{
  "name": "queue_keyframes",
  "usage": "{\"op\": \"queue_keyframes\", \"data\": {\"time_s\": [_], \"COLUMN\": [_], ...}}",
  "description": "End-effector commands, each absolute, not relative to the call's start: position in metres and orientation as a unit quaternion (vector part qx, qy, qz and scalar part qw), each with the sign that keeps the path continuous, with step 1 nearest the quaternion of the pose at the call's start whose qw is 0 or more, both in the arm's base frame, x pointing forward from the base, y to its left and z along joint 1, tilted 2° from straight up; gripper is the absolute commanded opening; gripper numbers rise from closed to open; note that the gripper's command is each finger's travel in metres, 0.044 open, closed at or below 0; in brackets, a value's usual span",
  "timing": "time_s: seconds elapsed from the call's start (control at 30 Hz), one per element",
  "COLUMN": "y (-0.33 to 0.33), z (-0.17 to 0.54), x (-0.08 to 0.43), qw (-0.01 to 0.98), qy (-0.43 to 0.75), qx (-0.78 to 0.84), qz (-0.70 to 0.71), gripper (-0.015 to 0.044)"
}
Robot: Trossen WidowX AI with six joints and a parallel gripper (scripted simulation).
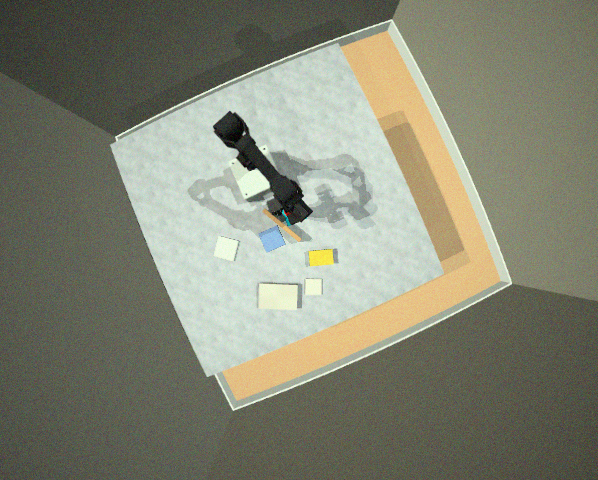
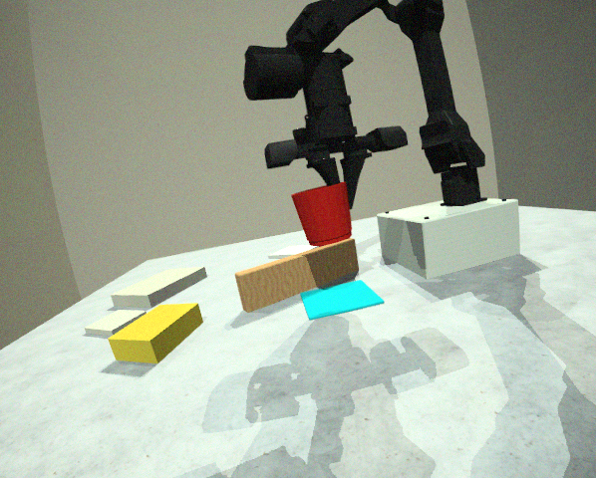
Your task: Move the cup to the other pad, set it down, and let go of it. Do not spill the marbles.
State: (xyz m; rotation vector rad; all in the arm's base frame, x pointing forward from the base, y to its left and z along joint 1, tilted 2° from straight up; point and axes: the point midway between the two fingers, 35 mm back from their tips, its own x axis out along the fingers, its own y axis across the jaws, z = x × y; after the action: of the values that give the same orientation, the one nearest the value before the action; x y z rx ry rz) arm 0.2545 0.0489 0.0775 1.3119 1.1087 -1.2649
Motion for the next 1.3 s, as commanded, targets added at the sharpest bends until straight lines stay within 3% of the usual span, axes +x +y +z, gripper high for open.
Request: {"op": "queue_keyframes", "data": {"time_s": [0.0, 1.27], "y": [0.049, 0.052], "z": [0.074, 0.014], "x": [0.254, 0.257], "qw": [0.483, 0.483], "qy": [0.453, 0.453], "qx": [0.54, 0.54], "qz": [-0.52, -0.52], "gripper": [0.0, 0.0]}}
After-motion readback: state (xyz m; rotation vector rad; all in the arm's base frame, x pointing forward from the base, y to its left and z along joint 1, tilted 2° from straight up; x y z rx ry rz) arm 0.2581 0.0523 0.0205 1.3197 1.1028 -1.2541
